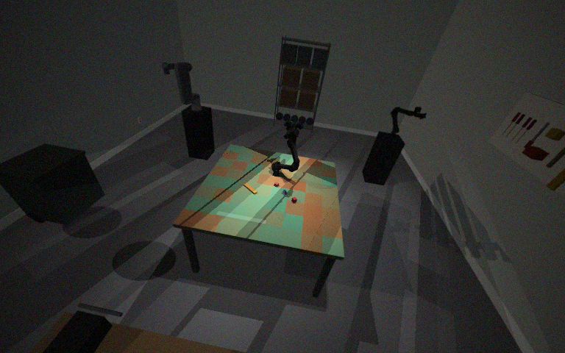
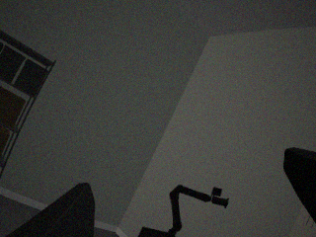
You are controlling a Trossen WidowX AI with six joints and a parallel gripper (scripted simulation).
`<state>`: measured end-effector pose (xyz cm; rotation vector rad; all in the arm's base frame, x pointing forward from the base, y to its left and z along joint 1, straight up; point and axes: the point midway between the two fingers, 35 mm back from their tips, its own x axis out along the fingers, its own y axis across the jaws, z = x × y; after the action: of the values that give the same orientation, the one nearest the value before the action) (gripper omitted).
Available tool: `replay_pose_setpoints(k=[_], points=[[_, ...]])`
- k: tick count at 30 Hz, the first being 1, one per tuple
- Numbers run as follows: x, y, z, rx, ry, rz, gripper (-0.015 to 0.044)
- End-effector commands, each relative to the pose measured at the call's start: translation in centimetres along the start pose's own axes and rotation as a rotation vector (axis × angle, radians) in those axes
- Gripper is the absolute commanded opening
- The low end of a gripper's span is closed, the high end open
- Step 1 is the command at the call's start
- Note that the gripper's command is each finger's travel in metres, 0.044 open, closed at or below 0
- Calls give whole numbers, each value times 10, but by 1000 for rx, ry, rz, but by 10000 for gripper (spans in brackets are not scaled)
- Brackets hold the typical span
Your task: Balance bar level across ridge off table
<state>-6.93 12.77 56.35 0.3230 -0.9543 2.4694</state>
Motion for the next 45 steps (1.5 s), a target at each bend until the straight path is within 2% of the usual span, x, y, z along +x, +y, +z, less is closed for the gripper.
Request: replay_pose_setpoints(k=[1,3,4,13,22,33,45], points=[[1,1,1,-2,-3,4,374],[4,10,8,-20,-27,32,321],[7,17,14,-34,-46,53,315],[17,82,65,-146,-233,234,315],[2,146,115,-244,-455,400,315],[-47,220,166,-372,-740,607,315],[-132,289,202,-493,-1043,838,315]])
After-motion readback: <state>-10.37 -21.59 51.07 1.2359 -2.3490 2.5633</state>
